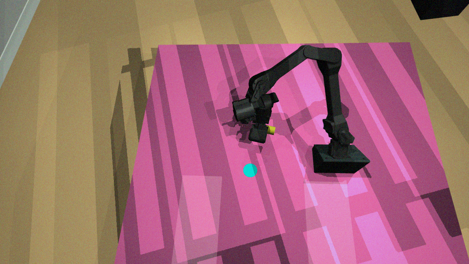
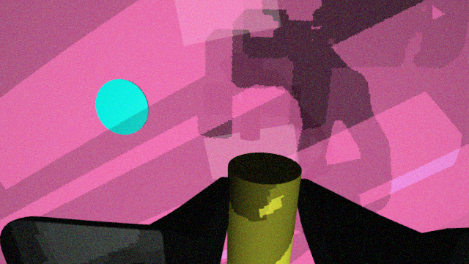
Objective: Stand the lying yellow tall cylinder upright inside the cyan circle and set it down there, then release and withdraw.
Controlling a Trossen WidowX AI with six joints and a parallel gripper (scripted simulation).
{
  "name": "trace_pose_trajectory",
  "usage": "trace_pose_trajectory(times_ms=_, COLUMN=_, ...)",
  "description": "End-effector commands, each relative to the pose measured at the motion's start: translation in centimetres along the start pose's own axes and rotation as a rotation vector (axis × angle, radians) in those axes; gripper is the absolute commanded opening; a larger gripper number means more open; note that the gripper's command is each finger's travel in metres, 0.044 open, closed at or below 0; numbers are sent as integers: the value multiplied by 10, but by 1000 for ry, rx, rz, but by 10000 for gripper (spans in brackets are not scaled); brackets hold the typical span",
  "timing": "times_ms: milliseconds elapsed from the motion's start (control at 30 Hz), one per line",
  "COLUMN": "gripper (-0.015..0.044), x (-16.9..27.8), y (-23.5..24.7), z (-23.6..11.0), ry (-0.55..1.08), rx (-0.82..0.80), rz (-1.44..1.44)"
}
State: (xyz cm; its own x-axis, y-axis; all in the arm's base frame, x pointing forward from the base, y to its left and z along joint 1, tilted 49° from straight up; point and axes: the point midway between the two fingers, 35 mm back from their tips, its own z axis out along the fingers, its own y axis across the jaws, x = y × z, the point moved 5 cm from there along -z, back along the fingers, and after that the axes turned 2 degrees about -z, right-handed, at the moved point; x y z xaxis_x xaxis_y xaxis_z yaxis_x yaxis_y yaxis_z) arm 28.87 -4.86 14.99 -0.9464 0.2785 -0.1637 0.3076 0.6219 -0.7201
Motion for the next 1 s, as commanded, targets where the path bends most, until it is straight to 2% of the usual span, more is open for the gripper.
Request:
trace_pose_trajectory(times_ms=0, gripper=105, x=-4, y=9, z=-1, ry=2, rx=-5, rz=-98)
trace_pose_trajectory(times_ms=967, gripper=105, x=-20, y=87, z=-3, ry=14, rx=-4, rz=-867)
